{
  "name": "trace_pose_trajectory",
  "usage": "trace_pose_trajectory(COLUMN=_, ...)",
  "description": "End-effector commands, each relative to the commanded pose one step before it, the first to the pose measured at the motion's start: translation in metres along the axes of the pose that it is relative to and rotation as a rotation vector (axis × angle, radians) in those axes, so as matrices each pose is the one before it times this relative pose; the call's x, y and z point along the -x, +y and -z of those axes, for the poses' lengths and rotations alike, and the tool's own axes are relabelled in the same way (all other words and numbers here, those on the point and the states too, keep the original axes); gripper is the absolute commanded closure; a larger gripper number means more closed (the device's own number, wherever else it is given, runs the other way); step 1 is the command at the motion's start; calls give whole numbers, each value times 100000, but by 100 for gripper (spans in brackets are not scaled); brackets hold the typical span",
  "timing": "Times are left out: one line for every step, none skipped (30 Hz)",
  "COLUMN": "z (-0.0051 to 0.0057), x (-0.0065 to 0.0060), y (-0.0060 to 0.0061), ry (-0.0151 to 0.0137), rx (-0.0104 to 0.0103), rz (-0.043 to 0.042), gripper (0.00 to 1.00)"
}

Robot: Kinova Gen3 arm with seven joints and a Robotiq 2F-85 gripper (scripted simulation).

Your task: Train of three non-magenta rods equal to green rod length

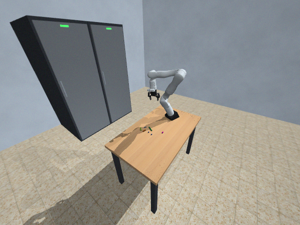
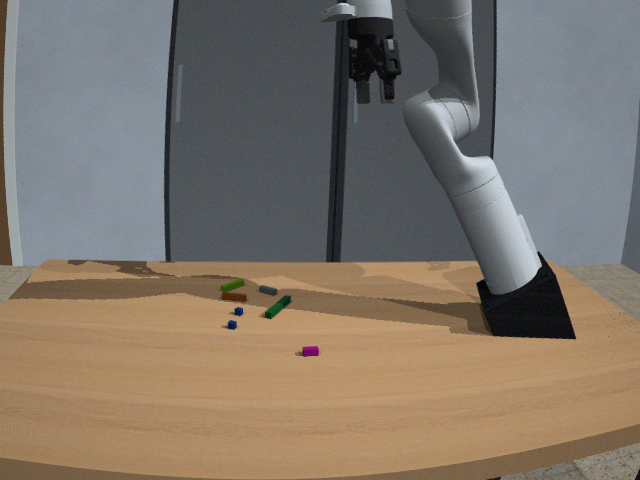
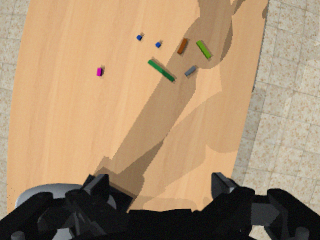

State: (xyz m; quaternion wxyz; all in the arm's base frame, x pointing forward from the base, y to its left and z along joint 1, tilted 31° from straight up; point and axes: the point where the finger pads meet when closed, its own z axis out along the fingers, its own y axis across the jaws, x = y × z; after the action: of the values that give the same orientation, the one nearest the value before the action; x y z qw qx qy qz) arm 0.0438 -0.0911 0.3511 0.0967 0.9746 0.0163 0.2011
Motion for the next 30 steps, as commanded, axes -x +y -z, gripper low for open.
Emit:
trace_pose_trajectory(z=21, x=0, y=20, ry=8, rx=63, rz=11, gripper=0)
trace_pose_trajectory(z=0, x=0, y=0, ry=0, rx=0, rz=0, gripper=0)
trace_pose_trajectory(z=0, x=0, y=0, ry=0, rx=0, rz=0, gripper=0)
trace_pose_trajectory(z=0, x=0, y=0, ry=0, rx=0, rz=0, gripper=0)
trace_pose_trajectory(z=0, x=0, y=0, ry=0, rx=0, rz=0, gripper=0)
trace_pose_trajectory(z=0, x=0, y=0, ry=0, rx=0, rz=0, gripper=0)
trace_pose_trajectory(z=0, x=0, y=0, ry=0, rx=0, rz=0, gripper=0)
trace_pose_trajectory(z=0, x=0, y=0, ry=0, rx=0, rz=0, gripper=0)
trace_pose_trajectory(z=0, x=0, y=0, ry=0, rx=0, rz=0, gripper=0)
trace_pose_trajectory(z=0, x=0, y=0, ry=0, rx=0, rz=0, gripper=0)
trace_pose_trajectory(z=0, x=0, y=0, ry=0, rx=0, rz=0, gripper=0)
trace_pose_trajectory(z=0, x=0, y=0, ry=0, rx=0, rz=0, gripper=0)
trace_pose_trajectory(z=0, x=0, y=0, ry=0, rx=0, rz=0, gripper=0)
trace_pose_trajectory(z=0, x=0, y=0, ry=0, rx=0, rz=0, gripper=0)
trace_pose_trajectory(z=0, x=0, y=0, ry=0, rx=0, rz=0, gripper=0)
trace_pose_trajectory(z=0, x=0, y=0, ry=0, rx=0, rz=0, gripper=0)
trace_pose_trajectory(z=0, x=0, y=0, ry=0, rx=0, rz=0, gripper=0)
trace_pose_trajectory(z=-1, x=-5, y=1, ry=6, rx=5, rz=-10, gripper=0)
trace_pose_trajectory(z=-9, x=-31, y=9, ry=42, rx=35, rz=-67, gripper=0)
trace_pose_trajectory(z=-23, x=-82, y=23, ry=110, rx=93, rz=-176, gripper=0)
trace_pose_trajectory(z=-41, x=-150, y=44, ry=227, rx=185, rz=-362, gripper=0)
trace_pose_trajectory(z=-48, x=-85, y=66, ry=94, rx=316, rz=-413, gripper=0)
trace_pose_trajectory(z=-73, x=-105, y=29, ry=67, rx=209, rz=-187, gripper=0)
trace_pose_trajectory(z=-83, x=-155, y=-11, ry=116, rx=113, rz=-216, gripper=0)
trace_pose_trajectory(z=-75, x=-204, y=21, ry=136, rx=240, rz=-250, gripper=0)
trace_pose_trajectory(z=-99, x=-250, y=26, ry=165, rx=249, rz=-331, gripper=0)
trace_pose_trajectory(z=-125, x=-298, y=31, ry=195, rx=251, rz=-422, gripper=0)
trace_pose_trajectory(z=-150, x=-348, y=32, ry=230, rx=286, rz=-503, gripper=0)
trace_pose_trajectory(z=-177, x=-399, y=31, ry=265, rx=317, rz=-591, gripper=0)
trace_pose_trajectory(z=-206, x=-450, y=27, ry=301, rx=344, rz=-684, gripper=0)
